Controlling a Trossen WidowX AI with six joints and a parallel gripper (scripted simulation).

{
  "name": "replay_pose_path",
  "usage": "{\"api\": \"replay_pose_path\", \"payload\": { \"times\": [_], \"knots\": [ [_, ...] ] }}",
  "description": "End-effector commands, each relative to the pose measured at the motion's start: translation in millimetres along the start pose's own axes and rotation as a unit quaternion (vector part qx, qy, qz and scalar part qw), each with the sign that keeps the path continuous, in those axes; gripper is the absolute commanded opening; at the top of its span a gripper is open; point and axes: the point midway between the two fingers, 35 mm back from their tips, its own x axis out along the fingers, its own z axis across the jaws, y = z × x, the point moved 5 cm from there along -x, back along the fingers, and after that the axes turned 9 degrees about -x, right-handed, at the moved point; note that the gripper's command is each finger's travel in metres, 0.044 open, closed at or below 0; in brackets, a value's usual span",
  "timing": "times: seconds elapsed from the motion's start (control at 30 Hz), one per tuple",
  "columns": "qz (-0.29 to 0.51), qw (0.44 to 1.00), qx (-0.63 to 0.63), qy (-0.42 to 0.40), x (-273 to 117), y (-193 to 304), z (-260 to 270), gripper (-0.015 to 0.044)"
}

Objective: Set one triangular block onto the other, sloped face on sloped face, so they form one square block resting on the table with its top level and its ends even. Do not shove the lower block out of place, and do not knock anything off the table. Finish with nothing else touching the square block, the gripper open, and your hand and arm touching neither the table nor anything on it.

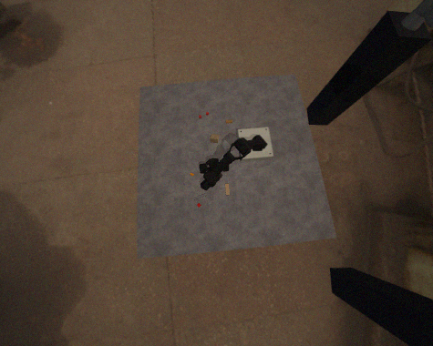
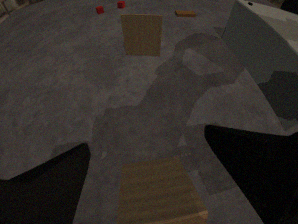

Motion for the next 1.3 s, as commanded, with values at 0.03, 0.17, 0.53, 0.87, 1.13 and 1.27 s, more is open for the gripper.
{"api": "replay_pose_path", "payload": {
  "times": [0.03, 0.17, 0.53, 0.87, 1.13, 1.27],
  "knots": [
    [0.001, 1.000, 0.000, -0.001, -26, -25, -1, 0.0440],
    [0.000, 1.000, 0.000, 0.000, -67, -69, -11, 0.0440],
    [0.156, 0.984, -0.026, 0.087, -23, -72, -12, 0.0440],
    [0.605, 0.796, -0.031, 0.016, 54, -98, -18, 0.0440],
    [0.698, 0.706, 0.002, -0.115, 71, -121, -21, 0.0440],
    [0.698, 0.706, 0.002, -0.115, 71, -121, -21, 0.0440]
  ]
}}
